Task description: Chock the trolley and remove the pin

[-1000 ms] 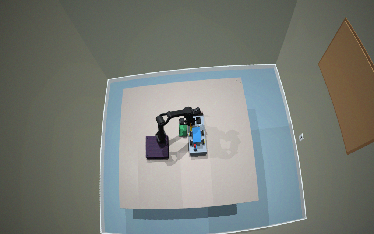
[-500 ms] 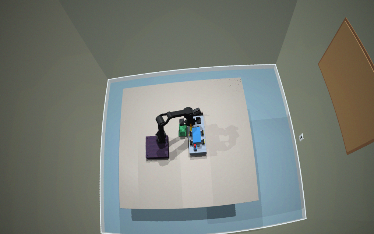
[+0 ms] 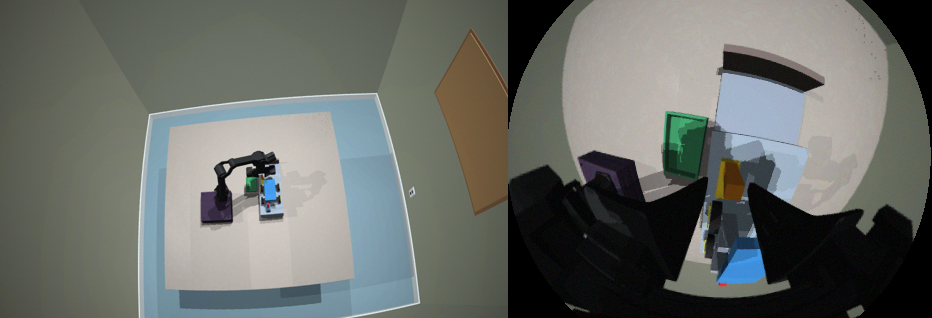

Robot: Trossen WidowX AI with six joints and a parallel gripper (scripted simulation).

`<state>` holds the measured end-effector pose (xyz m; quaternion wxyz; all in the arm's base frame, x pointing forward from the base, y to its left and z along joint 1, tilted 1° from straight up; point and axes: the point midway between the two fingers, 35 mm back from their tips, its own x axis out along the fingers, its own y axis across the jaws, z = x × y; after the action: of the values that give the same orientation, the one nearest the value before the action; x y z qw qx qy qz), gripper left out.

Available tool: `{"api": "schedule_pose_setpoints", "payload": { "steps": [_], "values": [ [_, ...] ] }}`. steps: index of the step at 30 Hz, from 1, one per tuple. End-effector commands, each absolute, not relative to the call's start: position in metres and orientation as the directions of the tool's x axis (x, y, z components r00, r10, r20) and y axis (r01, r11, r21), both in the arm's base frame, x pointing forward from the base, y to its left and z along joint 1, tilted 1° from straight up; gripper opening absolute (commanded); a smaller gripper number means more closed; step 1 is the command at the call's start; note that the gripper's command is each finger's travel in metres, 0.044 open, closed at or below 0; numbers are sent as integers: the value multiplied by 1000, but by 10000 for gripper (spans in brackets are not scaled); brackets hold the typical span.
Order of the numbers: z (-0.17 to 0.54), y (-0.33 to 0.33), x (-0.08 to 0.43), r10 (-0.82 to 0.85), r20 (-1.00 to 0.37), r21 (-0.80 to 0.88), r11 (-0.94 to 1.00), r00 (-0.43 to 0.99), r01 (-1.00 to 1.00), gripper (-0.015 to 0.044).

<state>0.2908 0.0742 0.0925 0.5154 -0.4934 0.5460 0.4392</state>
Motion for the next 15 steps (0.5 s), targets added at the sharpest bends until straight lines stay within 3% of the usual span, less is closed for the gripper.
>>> {"api": "schedule_pose_setpoints", "payload": {
  "steps": [1,11,15],
  "values": [
    [107,76,291,-87,-996,-42,130,31,-991,190],
    [137,78,292,-86,-996,-42,130,31,-991,190],
    [131,78,291,-84,-996,-37,126,27,-991,295]
  ]
}}
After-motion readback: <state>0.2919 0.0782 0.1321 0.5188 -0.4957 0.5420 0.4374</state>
